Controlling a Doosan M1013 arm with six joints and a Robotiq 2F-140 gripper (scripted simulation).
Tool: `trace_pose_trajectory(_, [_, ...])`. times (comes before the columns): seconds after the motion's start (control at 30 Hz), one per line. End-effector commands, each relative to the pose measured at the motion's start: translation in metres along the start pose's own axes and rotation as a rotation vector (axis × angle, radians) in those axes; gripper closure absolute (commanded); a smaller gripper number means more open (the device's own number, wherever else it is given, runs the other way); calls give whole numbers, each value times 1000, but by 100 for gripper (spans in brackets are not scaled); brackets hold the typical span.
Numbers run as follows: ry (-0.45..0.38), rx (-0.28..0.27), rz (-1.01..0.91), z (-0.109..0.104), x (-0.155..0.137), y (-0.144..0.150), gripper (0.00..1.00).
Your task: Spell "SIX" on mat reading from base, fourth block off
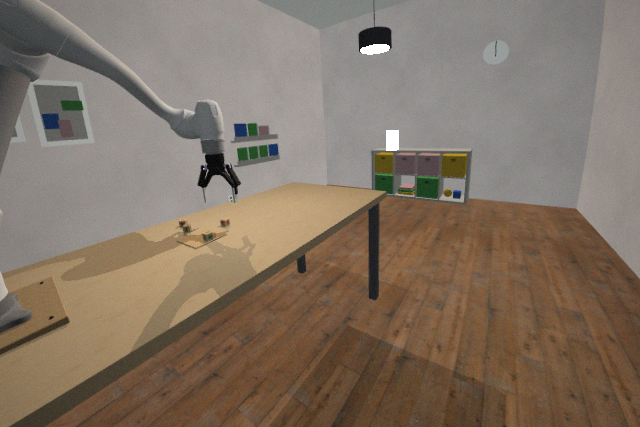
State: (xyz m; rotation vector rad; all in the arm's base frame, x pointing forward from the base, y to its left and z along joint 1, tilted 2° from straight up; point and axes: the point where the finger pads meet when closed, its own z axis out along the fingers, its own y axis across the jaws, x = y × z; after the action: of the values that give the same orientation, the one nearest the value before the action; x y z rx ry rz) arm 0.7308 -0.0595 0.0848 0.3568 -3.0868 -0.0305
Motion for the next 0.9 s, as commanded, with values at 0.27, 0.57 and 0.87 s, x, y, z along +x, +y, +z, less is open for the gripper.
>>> trace_pose_trajectory(0.27, [3, -1, 174, 1, -10, 6, 0])
trace_pose_trajectory(0.57, [3, -1, 174, 1, -10, 6, 60])
trace_pose_trajectory(0.87, [3, -1, 174, 1, -10, 6, 60])
